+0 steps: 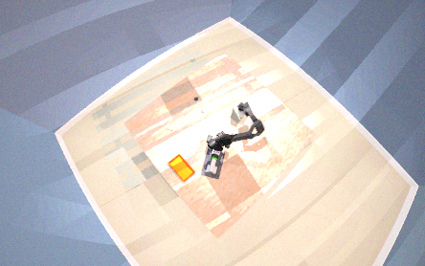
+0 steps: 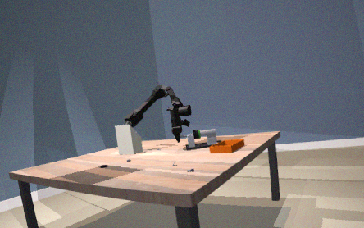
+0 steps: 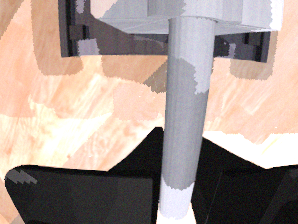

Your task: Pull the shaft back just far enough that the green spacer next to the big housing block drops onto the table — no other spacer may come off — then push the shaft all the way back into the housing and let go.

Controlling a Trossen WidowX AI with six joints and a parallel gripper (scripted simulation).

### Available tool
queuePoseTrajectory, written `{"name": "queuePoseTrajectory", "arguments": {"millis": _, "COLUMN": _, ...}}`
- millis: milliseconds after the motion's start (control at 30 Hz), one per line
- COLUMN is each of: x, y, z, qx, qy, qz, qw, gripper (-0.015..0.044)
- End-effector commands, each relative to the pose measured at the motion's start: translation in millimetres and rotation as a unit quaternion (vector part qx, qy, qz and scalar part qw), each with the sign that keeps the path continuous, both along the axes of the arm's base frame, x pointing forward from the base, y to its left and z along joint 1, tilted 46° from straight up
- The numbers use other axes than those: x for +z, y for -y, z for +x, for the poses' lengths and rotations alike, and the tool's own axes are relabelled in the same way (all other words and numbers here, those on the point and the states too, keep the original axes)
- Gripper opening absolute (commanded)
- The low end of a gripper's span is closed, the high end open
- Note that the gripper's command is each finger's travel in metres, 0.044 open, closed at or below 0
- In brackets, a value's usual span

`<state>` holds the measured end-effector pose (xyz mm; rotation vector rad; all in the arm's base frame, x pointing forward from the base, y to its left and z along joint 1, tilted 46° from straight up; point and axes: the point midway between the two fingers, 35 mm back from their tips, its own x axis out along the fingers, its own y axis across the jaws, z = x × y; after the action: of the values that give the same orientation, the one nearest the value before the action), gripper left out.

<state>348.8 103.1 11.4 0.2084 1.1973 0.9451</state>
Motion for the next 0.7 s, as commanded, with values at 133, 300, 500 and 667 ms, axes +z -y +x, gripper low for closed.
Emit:
{"name": "queuePoseTrajectory", "arguments": {"millis": 133, "x": -0.2, "y": 0.6, "z": -1.6, "qx": 0.002, "qy": 0.001, "qz": -0.001, "qw": 1.0, "gripper": 0.0}}
{"name": "queuePoseTrajectory", "arguments": {"millis": 300, "x": -0.4, "y": 0.7, "z": -2.0, "qx": 0.002, "qy": 0.001, "qz": -0.001, "qw": 1.0, "gripper": 0.0}}
{"name": "queuePoseTrajectory", "arguments": {"millis": 500, "x": -0.7, "y": 0.9, "z": -2.5, "qx": 0.002, "qy": 0.001, "qz": -0.001, "qw": 1.0, "gripper": 0.0}}
{"name": "queuePoseTrajectory", "arguments": {"millis": 667, "x": -0.9, "y": 1.1, "z": -2.9, "qx": 0.002, "qy": 0.001, "qz": -0.001, "qw": 1.0, "gripper": 0.0}}
